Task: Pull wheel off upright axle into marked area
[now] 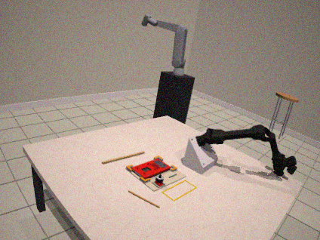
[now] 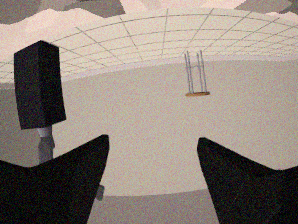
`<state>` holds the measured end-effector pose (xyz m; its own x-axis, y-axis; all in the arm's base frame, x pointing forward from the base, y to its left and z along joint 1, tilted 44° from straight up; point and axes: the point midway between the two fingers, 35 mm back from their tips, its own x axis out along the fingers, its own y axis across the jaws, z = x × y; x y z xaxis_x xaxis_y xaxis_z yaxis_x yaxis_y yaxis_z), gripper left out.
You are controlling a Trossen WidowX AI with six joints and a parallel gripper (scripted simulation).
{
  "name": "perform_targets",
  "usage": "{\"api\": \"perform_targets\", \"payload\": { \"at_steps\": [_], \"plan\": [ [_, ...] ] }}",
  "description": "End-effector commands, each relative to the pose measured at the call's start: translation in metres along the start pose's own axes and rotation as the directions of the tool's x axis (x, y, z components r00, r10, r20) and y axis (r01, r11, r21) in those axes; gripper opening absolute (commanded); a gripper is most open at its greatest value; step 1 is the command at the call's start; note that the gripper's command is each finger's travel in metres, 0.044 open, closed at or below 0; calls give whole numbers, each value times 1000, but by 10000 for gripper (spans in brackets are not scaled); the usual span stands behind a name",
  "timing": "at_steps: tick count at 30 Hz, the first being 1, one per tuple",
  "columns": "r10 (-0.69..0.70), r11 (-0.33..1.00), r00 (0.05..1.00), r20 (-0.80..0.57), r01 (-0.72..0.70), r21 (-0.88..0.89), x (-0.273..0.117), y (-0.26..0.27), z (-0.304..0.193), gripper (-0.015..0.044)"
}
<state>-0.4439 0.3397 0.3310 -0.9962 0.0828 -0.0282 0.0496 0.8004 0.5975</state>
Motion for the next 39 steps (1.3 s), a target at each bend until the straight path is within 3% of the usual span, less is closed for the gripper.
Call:
{"api": "perform_targets", "payload": {
  "at_steps": [1,10,18,29,39],
  "plan": [
    [91,989,994,64,-83,-122,-37,35,12,300],
    [274,905,941,197,-183,-383,-121,98,39,300],
    [440,767,839,320,-166,-619,-214,144,56,300],
    [622,572,619,480,60,-818,-354,177,77,300],
    [670,564,354,653,331,-757,-500,164,110,300]
  ]
}}
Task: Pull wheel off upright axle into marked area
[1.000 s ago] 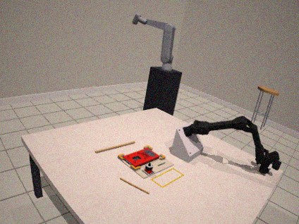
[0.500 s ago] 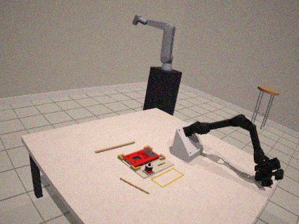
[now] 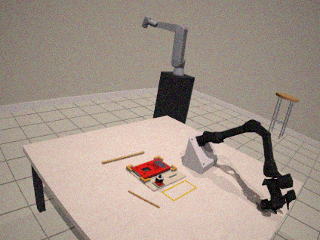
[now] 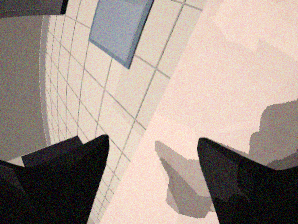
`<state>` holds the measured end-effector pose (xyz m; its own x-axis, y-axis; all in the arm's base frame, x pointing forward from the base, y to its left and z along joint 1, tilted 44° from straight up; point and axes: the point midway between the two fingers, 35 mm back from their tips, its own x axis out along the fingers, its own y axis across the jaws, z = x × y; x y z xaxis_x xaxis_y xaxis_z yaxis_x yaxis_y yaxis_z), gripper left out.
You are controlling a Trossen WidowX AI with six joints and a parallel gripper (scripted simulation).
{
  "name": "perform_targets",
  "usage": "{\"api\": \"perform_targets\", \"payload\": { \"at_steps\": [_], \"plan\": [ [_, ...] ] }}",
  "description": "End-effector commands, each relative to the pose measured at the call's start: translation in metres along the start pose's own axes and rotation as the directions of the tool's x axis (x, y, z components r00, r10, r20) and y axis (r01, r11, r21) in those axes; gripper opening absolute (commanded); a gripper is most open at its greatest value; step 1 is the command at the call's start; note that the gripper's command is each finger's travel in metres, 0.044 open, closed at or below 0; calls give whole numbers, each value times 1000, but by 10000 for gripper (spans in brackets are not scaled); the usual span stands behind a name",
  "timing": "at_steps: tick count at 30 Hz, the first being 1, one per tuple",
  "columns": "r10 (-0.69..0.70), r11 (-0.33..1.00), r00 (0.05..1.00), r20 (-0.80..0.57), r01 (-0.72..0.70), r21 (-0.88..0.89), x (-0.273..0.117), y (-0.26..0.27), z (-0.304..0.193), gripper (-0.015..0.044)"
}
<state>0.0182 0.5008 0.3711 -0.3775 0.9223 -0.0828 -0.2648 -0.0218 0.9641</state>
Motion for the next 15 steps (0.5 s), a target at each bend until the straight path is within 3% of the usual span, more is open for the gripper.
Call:
{"api": "perform_targets", "payload": {
  "at_steps": [1,4,15],
  "plan": [
    [-98,990,989,113,108,-85,-31,-37,49,300],
    [-115,982,974,194,141,-123,-57,-44,80,300],
    [-371,911,891,261,403,-83,-120,-146,133,300]
  ]
}}
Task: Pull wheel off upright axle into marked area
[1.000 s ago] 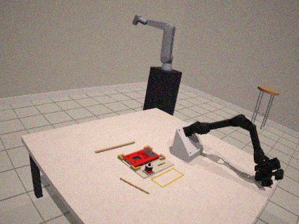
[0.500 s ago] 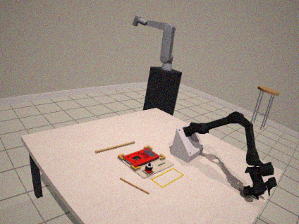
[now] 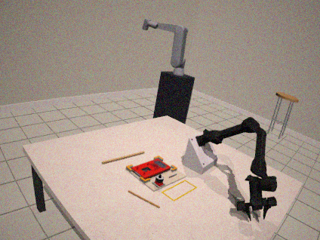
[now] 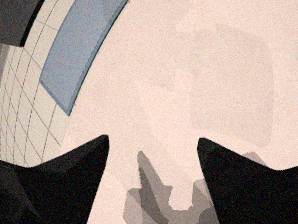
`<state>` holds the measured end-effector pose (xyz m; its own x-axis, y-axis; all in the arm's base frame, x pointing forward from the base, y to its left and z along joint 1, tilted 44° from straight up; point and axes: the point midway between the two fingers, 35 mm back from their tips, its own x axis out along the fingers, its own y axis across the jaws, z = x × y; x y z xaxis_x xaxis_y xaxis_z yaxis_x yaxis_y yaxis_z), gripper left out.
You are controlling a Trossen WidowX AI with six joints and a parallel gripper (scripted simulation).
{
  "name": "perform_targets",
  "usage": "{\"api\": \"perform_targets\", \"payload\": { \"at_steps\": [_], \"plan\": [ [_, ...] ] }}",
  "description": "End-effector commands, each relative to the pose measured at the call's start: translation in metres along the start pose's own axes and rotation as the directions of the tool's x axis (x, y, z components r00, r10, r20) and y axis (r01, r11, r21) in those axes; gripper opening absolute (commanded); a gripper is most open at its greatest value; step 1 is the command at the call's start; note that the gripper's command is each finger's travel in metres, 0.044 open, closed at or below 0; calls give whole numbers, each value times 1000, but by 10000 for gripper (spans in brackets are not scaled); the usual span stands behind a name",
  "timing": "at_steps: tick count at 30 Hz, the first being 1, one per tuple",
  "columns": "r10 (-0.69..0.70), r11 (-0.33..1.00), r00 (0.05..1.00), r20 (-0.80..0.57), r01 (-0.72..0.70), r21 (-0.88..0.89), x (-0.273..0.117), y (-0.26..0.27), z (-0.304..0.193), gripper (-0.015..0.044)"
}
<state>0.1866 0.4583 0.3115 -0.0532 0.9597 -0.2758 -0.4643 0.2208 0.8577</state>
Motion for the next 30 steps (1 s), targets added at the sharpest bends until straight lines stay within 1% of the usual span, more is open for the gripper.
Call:
{"api": "perform_targets", "payload": {
  "at_steps": [1,6,13,18,24,30],
  "plan": [
    [-123,992,992,-1,123,-2,-7,-60,14,300],
    [-244,970,970,-12,244,10,-28,-124,31,300],
    [-401,914,916,-28,402,59,-87,-216,48,300],
    [-478,868,874,-80,485,109,-134,-278,45,300],
    [-516,821,841,-165,540,185,-193,-343,26,300],
    [-489,788,839,-240,542,290,-258,-395,-10,300]
  ]
}}
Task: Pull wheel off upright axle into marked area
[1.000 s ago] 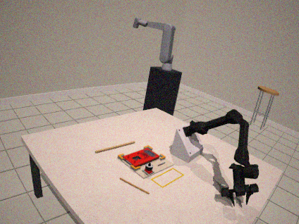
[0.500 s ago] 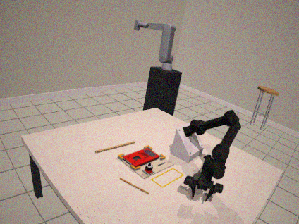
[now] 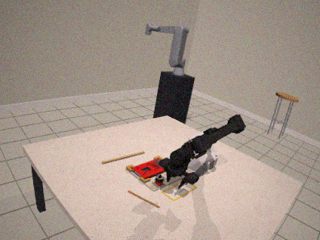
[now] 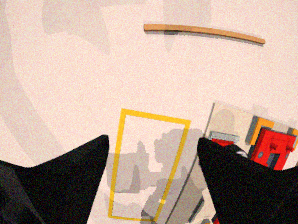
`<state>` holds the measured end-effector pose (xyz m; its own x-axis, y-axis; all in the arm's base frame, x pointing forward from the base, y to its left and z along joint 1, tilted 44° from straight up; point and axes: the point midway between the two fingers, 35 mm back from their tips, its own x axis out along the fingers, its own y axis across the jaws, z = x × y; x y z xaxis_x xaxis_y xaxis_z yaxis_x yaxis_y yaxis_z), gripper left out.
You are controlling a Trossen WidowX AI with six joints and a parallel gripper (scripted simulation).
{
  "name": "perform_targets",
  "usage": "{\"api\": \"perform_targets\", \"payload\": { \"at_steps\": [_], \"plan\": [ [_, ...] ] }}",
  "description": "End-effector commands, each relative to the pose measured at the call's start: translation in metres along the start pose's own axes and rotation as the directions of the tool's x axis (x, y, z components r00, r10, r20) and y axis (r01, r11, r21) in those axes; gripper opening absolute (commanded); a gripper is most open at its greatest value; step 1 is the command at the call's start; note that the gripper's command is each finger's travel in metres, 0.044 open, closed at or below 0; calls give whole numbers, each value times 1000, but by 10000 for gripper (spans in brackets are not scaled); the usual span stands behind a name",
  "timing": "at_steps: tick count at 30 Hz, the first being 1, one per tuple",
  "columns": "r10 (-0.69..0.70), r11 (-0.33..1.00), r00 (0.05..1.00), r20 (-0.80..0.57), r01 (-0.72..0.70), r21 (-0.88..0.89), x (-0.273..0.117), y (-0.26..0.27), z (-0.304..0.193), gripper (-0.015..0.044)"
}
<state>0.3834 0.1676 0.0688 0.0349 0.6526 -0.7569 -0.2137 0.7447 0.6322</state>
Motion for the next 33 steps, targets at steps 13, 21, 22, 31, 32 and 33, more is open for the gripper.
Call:
{"api": "perform_targets", "payload": {
  "at_steps": [13,21,22,31,32,33],
  "plan": [
    [74,984,992,-100,-57,169,-27,-105,-46,300],
    [74,984,992,-99,-57,169,-25,-110,-42,300],
    [74,984,992,-99,-56,169,-21,-110,-42,300],
    [77,984,992,-99,-60,169,43,-104,-50,300],
    [78,984,992,-99,-60,169,47,-103,-51,300],
    [78,984,992,-99,-61,169,48,-104,-52,300]
  ]
}}
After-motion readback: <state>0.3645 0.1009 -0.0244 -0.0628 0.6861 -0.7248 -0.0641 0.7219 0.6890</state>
